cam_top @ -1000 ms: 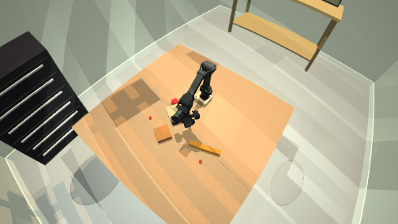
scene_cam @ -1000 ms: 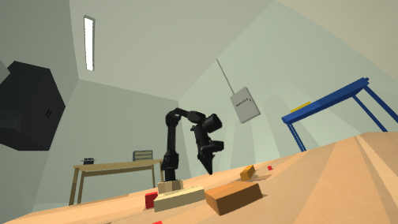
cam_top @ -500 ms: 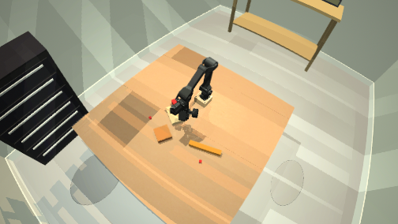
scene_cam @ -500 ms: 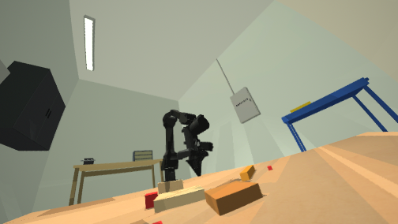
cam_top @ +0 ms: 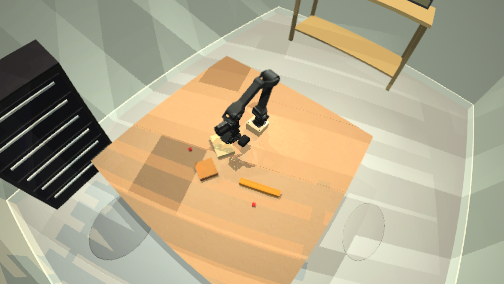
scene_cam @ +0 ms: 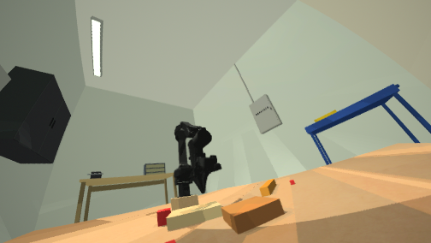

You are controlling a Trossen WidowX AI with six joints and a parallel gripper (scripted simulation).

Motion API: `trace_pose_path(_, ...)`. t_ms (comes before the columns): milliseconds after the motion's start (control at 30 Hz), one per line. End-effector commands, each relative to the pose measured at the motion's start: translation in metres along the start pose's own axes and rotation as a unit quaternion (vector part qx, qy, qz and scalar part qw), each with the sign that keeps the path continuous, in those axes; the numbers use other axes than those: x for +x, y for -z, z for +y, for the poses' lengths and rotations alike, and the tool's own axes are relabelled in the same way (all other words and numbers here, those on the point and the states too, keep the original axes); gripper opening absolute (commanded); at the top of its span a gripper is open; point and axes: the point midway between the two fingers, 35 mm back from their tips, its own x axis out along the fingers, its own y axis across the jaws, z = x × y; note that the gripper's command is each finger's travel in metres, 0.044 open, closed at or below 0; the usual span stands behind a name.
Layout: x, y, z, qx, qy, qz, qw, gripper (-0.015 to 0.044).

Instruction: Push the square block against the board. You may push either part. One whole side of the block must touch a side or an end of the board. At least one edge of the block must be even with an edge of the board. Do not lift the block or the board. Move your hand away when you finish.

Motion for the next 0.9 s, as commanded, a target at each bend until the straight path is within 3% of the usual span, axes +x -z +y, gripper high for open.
trace_pose_path(0,0.0,0.012,-0.007,0.068,0.002,0.002,0.998,0.0)
trace_pose_path(333,0.002,0.038,-0.02,0.234,0.003,0.005,0.972,0.0)
trace_pose_path(533,0.002,0.04,-0.021,0.245,0.003,0.006,0.97,0.0)
trace_pose_path(700,0.054,0.041,-0.022,0.245,0.003,0.006,0.97,0.0)
trace_pose_path(867,0.057,0.041,-0.022,0.245,0.003,0.006,0.97,0.0)
